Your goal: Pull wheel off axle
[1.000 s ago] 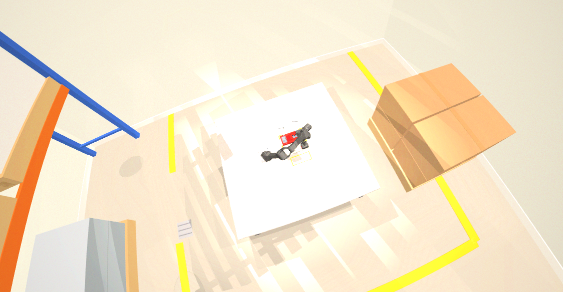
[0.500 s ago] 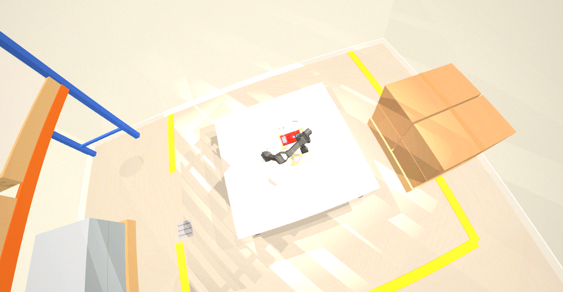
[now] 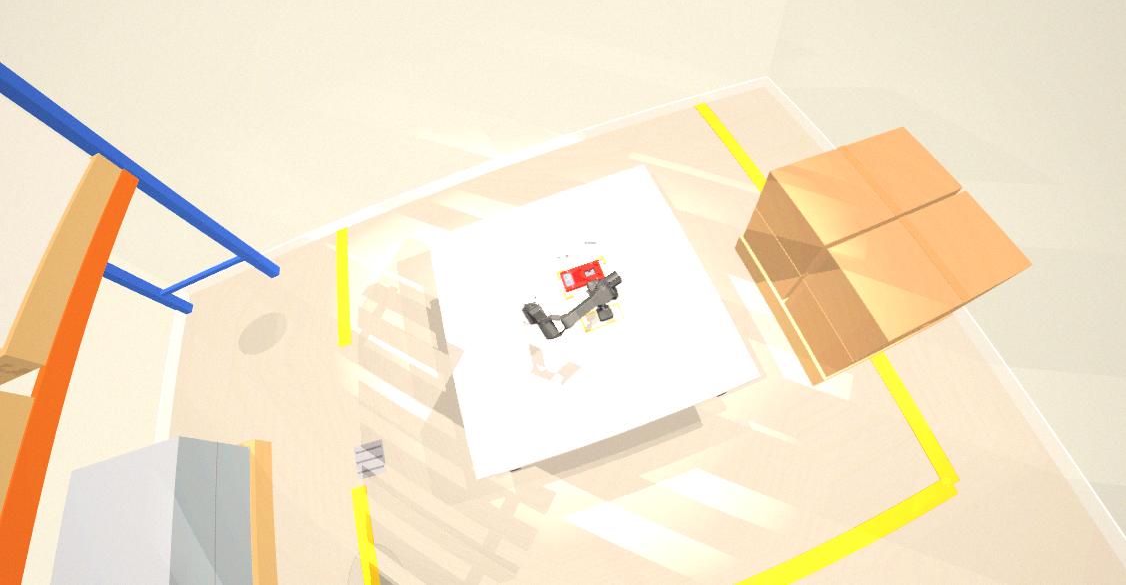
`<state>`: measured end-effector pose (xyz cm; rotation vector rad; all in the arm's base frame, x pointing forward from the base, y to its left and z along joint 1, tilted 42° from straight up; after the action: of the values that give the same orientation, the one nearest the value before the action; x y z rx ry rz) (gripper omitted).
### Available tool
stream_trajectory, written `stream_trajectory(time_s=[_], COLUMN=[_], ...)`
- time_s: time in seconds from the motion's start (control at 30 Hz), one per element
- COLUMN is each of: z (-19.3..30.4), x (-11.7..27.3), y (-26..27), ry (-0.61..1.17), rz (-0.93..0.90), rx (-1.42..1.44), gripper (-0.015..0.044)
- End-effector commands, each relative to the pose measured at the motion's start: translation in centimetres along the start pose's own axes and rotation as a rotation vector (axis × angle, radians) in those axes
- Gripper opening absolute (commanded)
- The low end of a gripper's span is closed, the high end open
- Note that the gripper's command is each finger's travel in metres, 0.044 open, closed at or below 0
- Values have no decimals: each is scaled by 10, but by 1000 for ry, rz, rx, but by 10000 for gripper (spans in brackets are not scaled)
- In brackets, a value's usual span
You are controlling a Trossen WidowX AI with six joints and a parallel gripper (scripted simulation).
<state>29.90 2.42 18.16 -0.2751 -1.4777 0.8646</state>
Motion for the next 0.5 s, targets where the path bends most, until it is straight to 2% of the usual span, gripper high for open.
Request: stream_trajectory(time_s=[0.0,0.47], z=[3,0], x=[-4,-52], y=[-2,-2], ry=[1,0], rz=[4,2], rx=[5,5], gripper=[0,0])
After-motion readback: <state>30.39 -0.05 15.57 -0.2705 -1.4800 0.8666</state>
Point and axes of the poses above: the point midway between the two fingers, 35 mm back from their tips, its own x axis back along the fingers, its own y axis across the jaws, z = x × y, the point moved 3 cm from there along x, back along the fingers, and after that the axes turned 15 degrees about x, right-handed, at the moved point
